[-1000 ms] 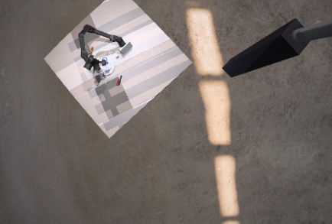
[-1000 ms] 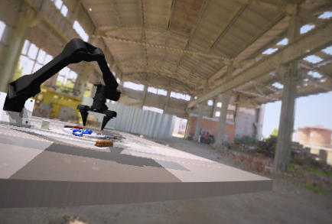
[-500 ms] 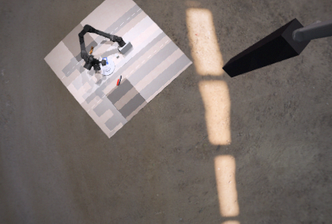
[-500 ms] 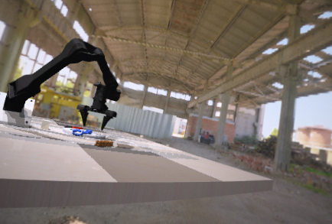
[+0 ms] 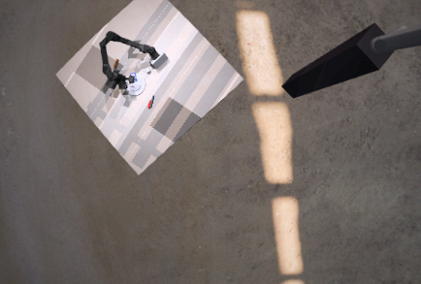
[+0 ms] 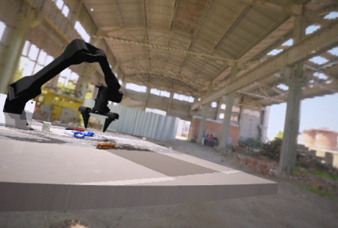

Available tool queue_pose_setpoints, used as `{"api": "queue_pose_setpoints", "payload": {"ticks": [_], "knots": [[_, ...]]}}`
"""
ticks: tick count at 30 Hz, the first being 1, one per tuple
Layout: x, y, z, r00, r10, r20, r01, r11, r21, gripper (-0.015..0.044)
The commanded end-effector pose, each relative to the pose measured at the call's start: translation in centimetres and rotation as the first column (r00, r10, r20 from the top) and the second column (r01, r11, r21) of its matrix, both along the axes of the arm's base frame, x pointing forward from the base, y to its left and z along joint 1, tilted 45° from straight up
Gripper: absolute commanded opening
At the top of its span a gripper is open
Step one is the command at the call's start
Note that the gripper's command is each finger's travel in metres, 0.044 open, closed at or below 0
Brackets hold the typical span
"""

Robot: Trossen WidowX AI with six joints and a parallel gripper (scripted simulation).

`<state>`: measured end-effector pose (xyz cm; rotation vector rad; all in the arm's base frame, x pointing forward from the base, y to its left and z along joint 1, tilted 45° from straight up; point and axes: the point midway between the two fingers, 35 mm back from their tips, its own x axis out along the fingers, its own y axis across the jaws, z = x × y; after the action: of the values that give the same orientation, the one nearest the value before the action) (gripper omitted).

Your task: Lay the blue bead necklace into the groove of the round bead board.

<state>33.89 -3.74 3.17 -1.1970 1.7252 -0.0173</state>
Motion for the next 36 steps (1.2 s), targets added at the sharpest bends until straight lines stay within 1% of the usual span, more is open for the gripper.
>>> {"api": "queue_pose_setpoints", "payload": {"ticks": [1, 32, 36], "knots": [[0.0, 0.1, 0.0, 1.000, -0.005, 0.003, 0.005, 1.000, 0.004, 0.0440], [0.0, 0.1, 0.0, 1.000, -0.005, 0.003, 0.005, 1.000, 0.004, 0.0440], [-1.8, 0.1, 0.7, 0.999, 0.028, -0.031, -0.028, 1.000, 0.005, 0.0335]]}}
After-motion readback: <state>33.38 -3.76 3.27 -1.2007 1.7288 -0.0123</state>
